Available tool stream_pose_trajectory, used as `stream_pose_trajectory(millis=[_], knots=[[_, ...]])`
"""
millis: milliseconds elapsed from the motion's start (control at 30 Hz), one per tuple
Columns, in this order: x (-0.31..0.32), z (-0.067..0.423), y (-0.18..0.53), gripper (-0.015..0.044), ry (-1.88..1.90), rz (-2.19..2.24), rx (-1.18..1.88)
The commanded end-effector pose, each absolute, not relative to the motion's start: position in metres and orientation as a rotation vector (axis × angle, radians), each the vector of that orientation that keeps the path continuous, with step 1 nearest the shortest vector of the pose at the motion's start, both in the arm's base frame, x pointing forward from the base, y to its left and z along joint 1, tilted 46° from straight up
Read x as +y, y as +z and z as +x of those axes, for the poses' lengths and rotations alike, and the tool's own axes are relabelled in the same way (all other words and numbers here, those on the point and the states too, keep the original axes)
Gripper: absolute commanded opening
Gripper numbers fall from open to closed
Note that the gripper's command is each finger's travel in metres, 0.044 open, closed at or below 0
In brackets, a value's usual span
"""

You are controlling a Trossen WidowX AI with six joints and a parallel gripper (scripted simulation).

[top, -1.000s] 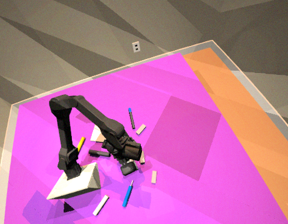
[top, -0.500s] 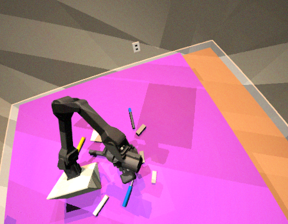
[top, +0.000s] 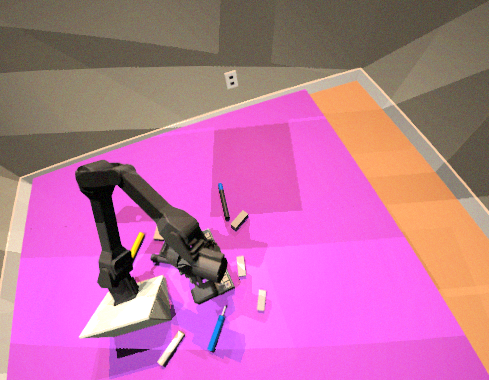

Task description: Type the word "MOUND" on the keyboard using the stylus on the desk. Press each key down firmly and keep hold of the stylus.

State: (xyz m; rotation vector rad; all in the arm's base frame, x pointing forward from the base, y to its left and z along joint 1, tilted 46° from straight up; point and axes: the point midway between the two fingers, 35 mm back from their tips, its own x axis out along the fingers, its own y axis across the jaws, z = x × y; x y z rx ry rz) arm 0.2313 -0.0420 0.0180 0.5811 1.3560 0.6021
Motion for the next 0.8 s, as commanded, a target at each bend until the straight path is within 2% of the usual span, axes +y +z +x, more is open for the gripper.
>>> stream_pose_trajectory(millis=[0, 100, 467, 767], knots=[[-0.017, 0.231, 0.043, 0.0, 0.61, 0.578, 1.352], [0.005, 0.226, 0.062, 0.0, 0.615, 0.581, 1.351], [0.006, 0.226, 0.064, 0.0, 0.615, 0.582, 1.351], [-0.036, 0.219, 0.106, 0.0, 0.613, 0.581, 1.354]])
